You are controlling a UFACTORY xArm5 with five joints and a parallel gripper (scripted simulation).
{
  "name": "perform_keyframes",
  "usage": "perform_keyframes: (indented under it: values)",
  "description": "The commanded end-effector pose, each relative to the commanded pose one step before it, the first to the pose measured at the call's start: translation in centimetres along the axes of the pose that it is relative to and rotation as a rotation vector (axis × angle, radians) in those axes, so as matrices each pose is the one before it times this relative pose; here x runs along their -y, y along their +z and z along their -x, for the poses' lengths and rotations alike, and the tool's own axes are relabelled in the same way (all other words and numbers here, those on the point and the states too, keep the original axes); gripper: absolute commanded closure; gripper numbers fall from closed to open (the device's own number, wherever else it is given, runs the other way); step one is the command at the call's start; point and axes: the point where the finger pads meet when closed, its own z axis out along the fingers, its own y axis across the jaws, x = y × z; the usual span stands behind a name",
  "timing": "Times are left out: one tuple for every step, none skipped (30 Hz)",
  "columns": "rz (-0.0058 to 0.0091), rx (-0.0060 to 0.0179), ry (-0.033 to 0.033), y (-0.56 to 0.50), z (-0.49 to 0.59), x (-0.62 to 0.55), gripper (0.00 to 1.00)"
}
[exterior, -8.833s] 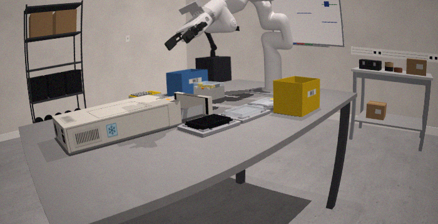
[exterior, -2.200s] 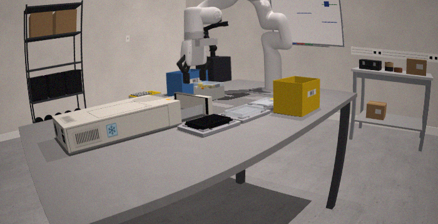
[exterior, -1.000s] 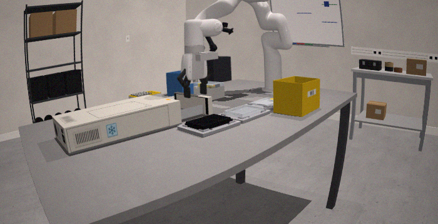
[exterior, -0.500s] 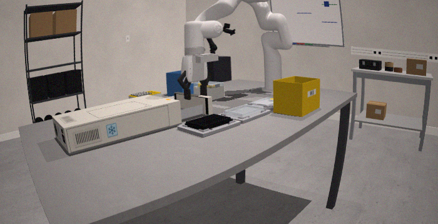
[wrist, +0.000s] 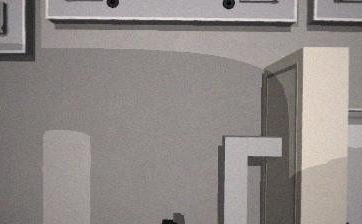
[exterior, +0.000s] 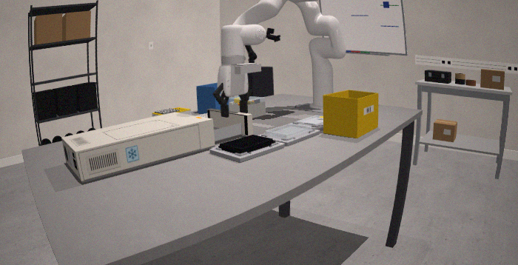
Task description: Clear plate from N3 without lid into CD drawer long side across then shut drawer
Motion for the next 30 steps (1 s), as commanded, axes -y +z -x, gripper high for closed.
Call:
perform_keyframes:
  values:
    - [0.00472, -0.01660, -0.00001, -0.188, 0.001, 0.093, 0.12]
    - [-0.00001, 0.00000, 0.00000, 0.000, 0.000, 0.167, 0.12]
    - [-0.00001, 0.00000, 0.00000, 0.000, 0.000, 0.167, 0.12]
    - [-0.00001, 0.00000, 0.00000, 0.000, 0.000, 0.167, 0.12]
    - [-0.00001, 0.00000, 0.00000, 0.000, 0.000, 0.167, 0.12]
    - [-0.00001, 0.00000, 0.00000, 0.000, 0.000, 0.160, 0.12]
    - [0.00000, 0.00000, 0.00000, 0.000, 0.000, 0.000, 0.12]
    - [0.00000, 0.00000, 0.00000, 0.000, 0.000, 0.000, 0.12]
    - [0.00000, 0.00000, 0.00000, 0.000, 0.000, 0.000, 0.12]
    - [0.00000, 0.00000, 0.00000, 0.000, 0.000, 0.000, 0.12]
    - [-0.00001, 0.00000, 0.00000, 0.000, 0.000, 0.167, 0.12]
    - [-0.00001, 0.00000, 0.00000, 0.000, 0.000, 0.167, 0.12]
    - [0.00000, 0.00000, 0.00000, 0.000, 0.000, 0.000, 0.12]
    - [0.00000, 0.00000, 0.00000, 0.000, 0.000, 0.000, 0.12]
    - [-0.00001, 0.00000, 0.00000, 0.000, 0.000, 0.167, 0.12]
    - [-0.00001, 0.00000, 0.00000, 0.000, 0.000, 0.167, 0.12]
    - [-0.00001, 0.00000, 0.00000, 0.000, 0.000, 0.160, 0.12]
    - [0.00000, 0.00000, 0.00000, 0.000, 0.000, 0.000, 0.12]
    - [0.00000, 0.00000, 0.00000, 0.000, 0.000, 0.000, 0.12]
    - [0.00000, 0.00000, 0.00000, 0.000, 0.000, 0.000, 0.12]
    - [0.00000, 0.00000, 0.00000, 0.000, 0.000, 0.000, 0.12]
    - [-0.00001, 0.00000, 0.00000, 0.000, 0.000, 0.167, 0.12]
    - [-0.00001, 0.00000, 0.00000, 0.000, 0.000, 0.167, 0.12]
    - [-0.00001, 0.00000, 0.00000, 0.000, 0.000, 0.167, 0.12]
    - [-0.00001, 0.00000, 0.00000, 0.000, 0.000, 0.167, 0.12]
    - [-0.00001, 0.00000, 0.00000, 0.000, 0.000, 0.160, 0.12]
    - [0.00000, 0.00000, 0.00000, 0.000, 0.000, 0.000, 0.12]
    - [0.00000, 0.00000, 0.00000, 0.000, 0.000, 0.000, 0.12]
    - [0.00000, 0.00000, 0.00000, 0.000, 0.000, 0.000, 0.12]
    - [0.00000, 0.00000, 0.00000, 0.000, 0.000, 0.000, 0.12]
